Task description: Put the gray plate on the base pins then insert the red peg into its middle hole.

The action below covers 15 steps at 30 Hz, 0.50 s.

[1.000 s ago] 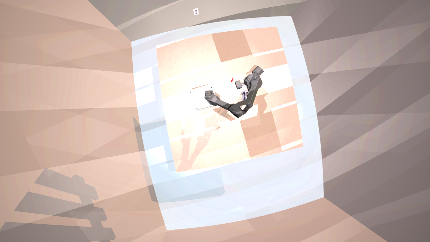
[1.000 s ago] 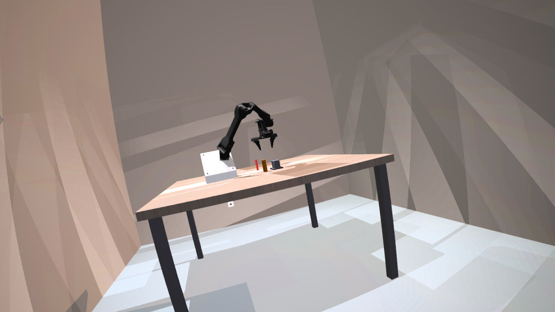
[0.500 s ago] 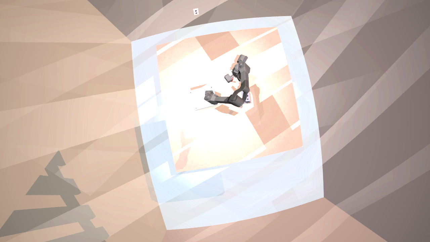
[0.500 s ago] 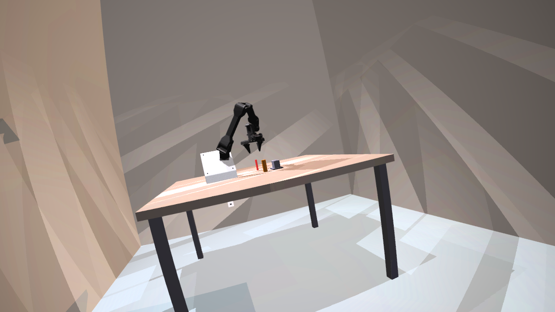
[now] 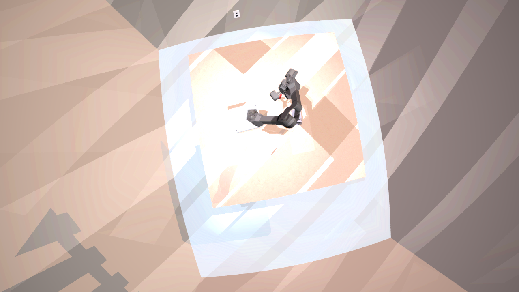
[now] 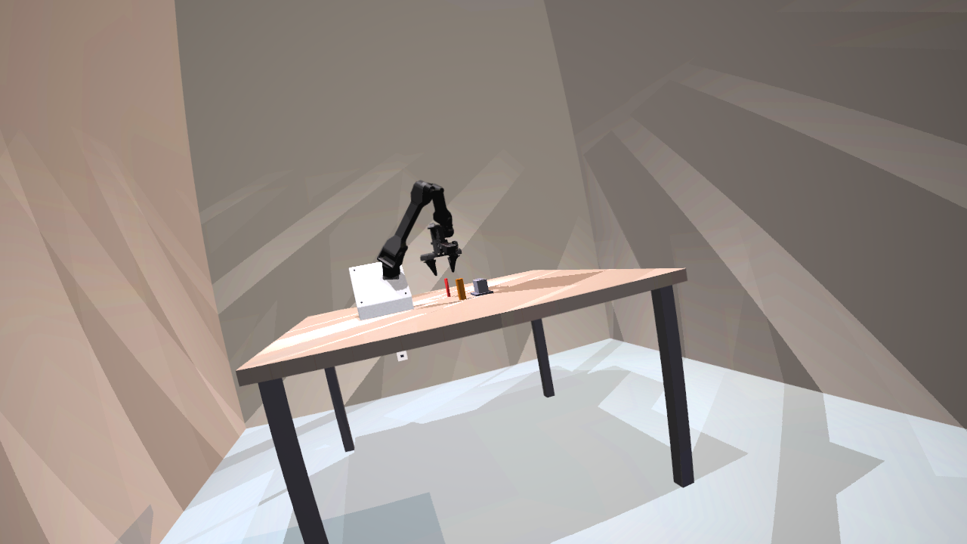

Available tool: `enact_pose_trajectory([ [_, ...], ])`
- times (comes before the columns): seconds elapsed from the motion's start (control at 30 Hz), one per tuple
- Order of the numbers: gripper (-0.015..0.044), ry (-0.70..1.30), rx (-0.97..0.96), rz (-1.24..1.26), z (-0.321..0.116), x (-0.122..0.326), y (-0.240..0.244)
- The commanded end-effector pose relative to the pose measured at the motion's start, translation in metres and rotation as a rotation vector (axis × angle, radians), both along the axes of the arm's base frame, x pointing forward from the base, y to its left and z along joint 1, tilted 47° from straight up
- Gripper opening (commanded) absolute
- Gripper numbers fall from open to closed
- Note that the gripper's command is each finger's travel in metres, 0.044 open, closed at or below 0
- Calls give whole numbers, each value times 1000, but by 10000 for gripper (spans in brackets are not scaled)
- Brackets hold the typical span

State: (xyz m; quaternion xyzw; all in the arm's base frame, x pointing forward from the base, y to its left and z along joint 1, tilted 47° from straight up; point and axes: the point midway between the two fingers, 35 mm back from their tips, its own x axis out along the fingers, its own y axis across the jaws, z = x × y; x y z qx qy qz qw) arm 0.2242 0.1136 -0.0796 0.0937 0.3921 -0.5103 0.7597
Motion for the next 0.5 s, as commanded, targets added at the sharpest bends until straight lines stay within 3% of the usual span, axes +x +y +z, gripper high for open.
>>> enact_pose_trajectory([
  [0.0, 440, 1, -4, 7, -4, 1, -4],
  [0.47, 440, 1, -3, 8, -20, 6, -20],
])
